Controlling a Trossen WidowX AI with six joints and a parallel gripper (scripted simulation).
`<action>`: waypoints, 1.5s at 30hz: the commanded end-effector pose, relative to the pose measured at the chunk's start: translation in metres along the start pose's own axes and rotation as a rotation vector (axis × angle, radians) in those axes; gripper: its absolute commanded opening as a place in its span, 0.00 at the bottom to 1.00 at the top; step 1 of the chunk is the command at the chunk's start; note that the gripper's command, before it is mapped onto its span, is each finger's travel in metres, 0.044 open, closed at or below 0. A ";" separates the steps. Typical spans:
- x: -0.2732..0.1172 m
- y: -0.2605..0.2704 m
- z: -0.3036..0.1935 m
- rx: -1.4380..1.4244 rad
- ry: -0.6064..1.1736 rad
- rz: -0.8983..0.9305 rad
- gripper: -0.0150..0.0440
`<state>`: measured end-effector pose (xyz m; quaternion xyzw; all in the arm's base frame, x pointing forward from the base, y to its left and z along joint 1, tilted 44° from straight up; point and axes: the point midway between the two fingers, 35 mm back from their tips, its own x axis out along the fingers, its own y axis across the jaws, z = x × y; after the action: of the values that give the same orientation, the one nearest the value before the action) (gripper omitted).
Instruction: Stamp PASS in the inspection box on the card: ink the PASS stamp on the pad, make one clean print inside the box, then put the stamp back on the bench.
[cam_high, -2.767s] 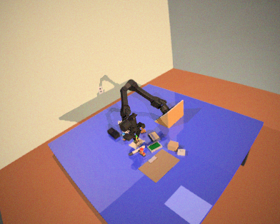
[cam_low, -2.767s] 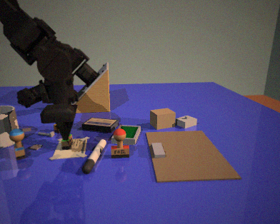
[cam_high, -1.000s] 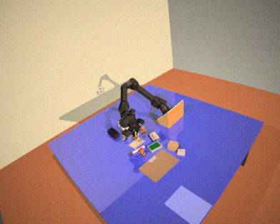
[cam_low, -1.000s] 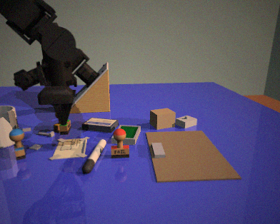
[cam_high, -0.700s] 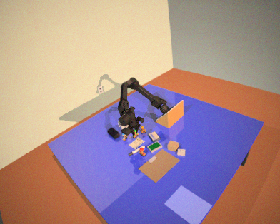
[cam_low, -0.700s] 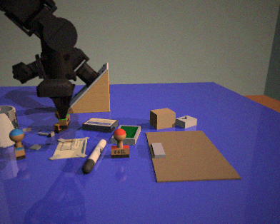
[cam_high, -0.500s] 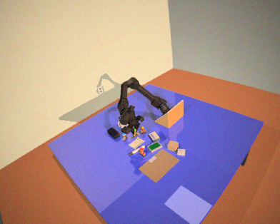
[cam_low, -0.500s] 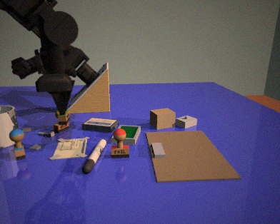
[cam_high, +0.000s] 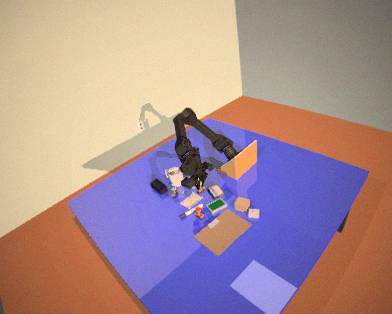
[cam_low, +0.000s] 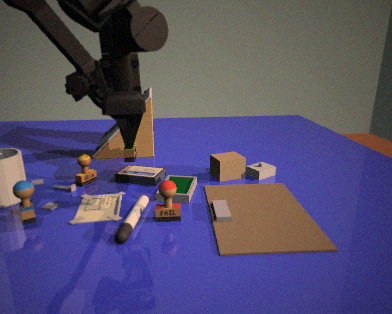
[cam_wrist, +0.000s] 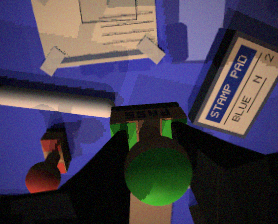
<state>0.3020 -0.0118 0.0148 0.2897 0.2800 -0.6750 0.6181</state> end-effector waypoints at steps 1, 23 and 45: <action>0.000 -0.013 -0.026 -0.004 0.007 -0.004 0.25; 0.008 -0.093 -0.120 0.004 -0.021 -0.014 0.25; 0.040 -0.091 -0.120 0.004 -0.020 -0.014 0.25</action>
<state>0.2152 0.0629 -0.0904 0.2862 0.2745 -0.6815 0.6151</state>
